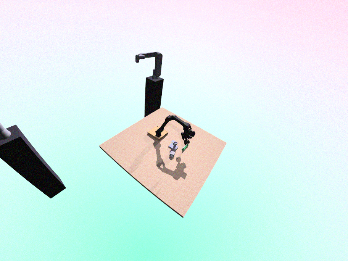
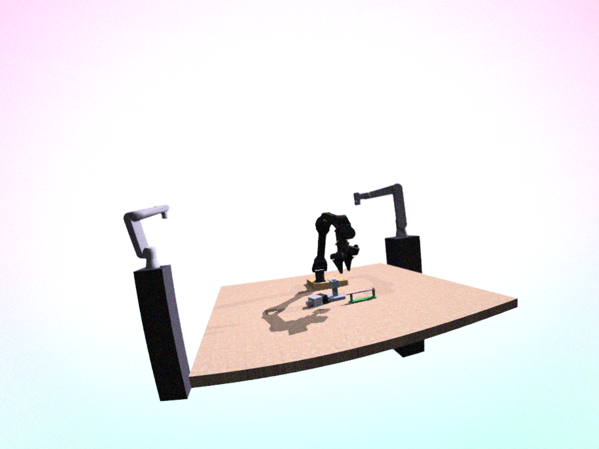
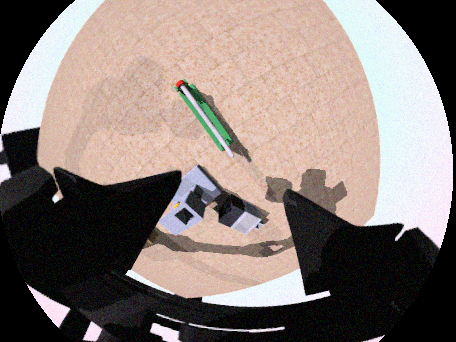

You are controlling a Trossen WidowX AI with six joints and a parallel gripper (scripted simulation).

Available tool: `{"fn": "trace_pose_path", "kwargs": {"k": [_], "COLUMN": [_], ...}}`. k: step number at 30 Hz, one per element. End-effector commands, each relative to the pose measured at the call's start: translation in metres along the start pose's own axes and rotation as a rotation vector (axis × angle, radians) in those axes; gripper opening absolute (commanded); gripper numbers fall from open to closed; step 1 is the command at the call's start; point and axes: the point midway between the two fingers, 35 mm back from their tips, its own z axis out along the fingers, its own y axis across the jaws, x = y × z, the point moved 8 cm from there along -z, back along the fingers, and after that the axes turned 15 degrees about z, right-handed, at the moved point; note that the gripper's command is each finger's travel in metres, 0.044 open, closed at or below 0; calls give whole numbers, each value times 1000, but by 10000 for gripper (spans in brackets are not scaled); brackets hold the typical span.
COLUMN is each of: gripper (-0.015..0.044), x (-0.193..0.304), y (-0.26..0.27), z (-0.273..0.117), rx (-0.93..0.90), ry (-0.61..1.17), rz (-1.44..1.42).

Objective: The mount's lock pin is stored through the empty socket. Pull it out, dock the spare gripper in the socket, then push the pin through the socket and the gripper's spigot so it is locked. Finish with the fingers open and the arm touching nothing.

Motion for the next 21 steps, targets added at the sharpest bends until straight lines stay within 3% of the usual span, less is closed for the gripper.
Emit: {"fn": "trace_pose_path", "kwargs": {"k": [1,7,15,21], "gripper": [440,440,440,440], "x": [36,75,110,113], "y": [-22,-40,-49,-50], "z": [13,23,31,31], "rx": [164,329,443,451], "ry": [-9,-131,-326,-346], "rz": [645,1311,1864,1910]}}
